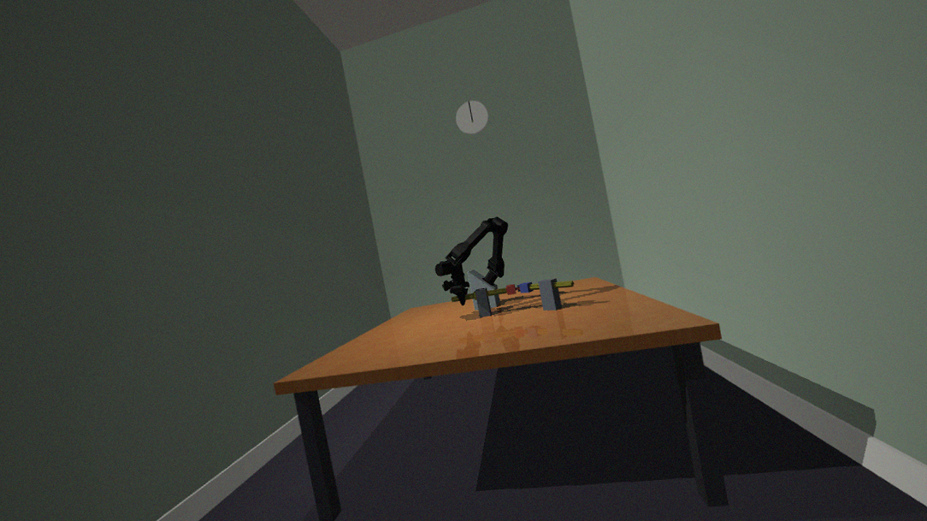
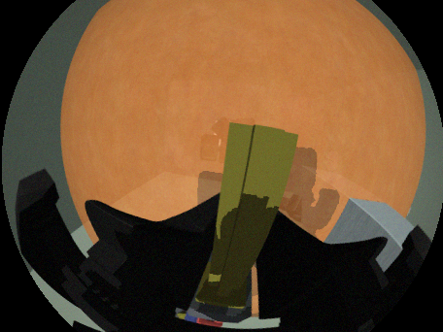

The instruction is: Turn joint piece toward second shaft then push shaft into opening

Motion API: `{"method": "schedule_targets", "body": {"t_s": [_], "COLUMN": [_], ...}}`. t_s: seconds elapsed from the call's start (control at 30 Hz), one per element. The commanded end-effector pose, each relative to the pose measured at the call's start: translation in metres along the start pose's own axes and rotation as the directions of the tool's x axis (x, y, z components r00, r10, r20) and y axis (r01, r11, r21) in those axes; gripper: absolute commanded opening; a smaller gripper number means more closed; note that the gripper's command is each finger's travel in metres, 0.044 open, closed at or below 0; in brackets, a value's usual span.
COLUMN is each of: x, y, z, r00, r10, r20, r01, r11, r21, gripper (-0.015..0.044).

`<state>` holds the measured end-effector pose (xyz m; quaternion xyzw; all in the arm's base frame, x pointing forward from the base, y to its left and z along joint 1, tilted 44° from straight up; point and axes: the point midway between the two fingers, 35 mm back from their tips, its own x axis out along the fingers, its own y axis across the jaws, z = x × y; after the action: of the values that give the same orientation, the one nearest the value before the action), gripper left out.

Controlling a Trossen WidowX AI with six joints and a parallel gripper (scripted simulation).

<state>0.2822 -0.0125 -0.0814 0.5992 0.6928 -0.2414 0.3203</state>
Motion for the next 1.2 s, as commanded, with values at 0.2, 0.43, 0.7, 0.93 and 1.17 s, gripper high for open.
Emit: {"method": "schedule_targets", "body": {"t_s": [0.2, 0.43, 0.7, 0.93, 1.17], "x": [0.000, 0.000, 0.000, 0.000, -0.028], "y": [0.000, 0.000, 0.000, 0.000, 0.000], "z": [0.000, 0.000, 0.000, 0.000, 0.000], "r00": [1.000, 1.000, 1.000, 1.000, 1.000], "r10": [-0.001, -0.001, -0.001, -0.001, 0.002], "r20": [-0.001, -0.001, -0.001, -0.001, -0.004], "r01": [0.001, 0.001, 0.001, 0.001, -0.002], "r11": [1.000, 1.000, 1.000, 1.000, 1.000], "r21": [-0.002, -0.002, -0.002, -0.002, 0.000], "gripper": [0.0067, 0.0224, 0.0434, 0.0440, 0.0440]}}
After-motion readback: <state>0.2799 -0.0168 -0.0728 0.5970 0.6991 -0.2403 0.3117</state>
